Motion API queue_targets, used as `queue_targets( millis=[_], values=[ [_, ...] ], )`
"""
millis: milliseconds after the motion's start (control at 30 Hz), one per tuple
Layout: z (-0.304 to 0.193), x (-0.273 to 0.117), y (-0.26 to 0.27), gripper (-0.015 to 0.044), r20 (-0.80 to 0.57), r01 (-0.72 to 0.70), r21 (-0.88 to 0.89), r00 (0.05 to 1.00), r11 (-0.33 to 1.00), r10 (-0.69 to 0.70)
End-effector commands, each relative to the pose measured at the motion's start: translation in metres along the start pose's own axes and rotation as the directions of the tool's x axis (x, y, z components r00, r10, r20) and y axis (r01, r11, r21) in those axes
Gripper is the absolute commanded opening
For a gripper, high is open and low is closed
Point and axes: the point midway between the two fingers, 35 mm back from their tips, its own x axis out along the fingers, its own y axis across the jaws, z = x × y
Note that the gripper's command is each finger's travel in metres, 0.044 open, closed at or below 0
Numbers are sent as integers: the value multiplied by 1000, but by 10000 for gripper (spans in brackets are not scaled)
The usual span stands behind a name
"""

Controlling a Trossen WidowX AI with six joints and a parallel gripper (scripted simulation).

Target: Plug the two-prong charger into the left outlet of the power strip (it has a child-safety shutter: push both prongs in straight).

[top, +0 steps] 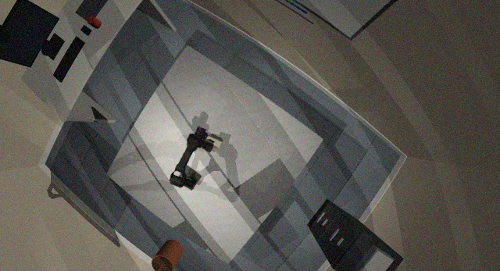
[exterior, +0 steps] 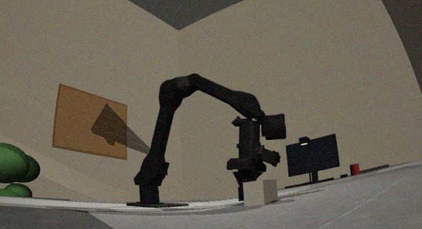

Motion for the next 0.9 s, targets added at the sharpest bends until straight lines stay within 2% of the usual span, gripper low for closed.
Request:
queue_targets(
  millis=[0, 200, 733, 767, 867],
  values=[
    [0, 0, 0, 0, 1, 0, 0, 1000, 1000, 0],
    [0, 0, 0, 0, 1, 0, 0, 1000, 1000, 0],
    [0, 0, 0, 420, 1, 0, 0, 1000, 1000, 0],
    [0, 0, 0, 440, 1, 0, 0, 1000, 1000, 0],
    [0, 0, 0, 440, 2, 0, 0, 1000, 1000, 0]
  ],
)
